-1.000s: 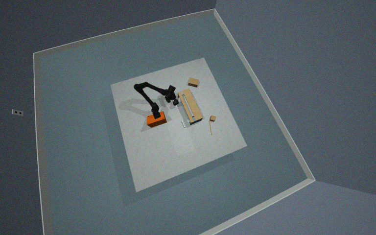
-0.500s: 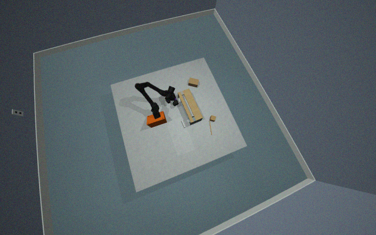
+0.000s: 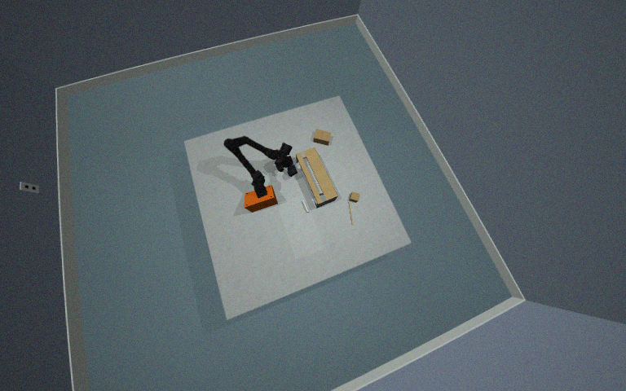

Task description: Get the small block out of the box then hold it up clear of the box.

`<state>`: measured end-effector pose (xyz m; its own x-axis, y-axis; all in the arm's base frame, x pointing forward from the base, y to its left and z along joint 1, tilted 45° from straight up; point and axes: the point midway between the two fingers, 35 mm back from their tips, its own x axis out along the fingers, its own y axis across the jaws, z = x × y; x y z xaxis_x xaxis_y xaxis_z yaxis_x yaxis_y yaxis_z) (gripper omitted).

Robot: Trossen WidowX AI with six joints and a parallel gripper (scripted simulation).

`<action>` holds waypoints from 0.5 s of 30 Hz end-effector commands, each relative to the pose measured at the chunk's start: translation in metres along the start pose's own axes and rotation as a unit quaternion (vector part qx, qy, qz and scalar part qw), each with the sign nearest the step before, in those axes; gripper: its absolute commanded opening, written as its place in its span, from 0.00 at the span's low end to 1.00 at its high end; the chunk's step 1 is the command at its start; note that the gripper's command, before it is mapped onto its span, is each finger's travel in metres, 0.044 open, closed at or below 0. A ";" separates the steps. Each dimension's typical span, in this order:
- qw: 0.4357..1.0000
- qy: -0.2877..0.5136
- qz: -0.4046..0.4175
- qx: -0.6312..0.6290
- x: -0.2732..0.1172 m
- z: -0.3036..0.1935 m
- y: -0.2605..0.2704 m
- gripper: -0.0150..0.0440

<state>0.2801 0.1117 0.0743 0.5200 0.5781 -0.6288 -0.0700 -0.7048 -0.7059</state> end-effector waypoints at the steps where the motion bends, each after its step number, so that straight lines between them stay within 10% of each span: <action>1: 1.000 0.004 -0.003 -0.004 -0.018 -0.011 -0.002 0.25; 15: 0.999 0.002 -0.005 0.047 -0.050 -0.021 -0.001 0.25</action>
<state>0.2731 0.0783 0.1097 0.5234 0.5804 -0.6239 -0.0869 -0.6920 -0.7166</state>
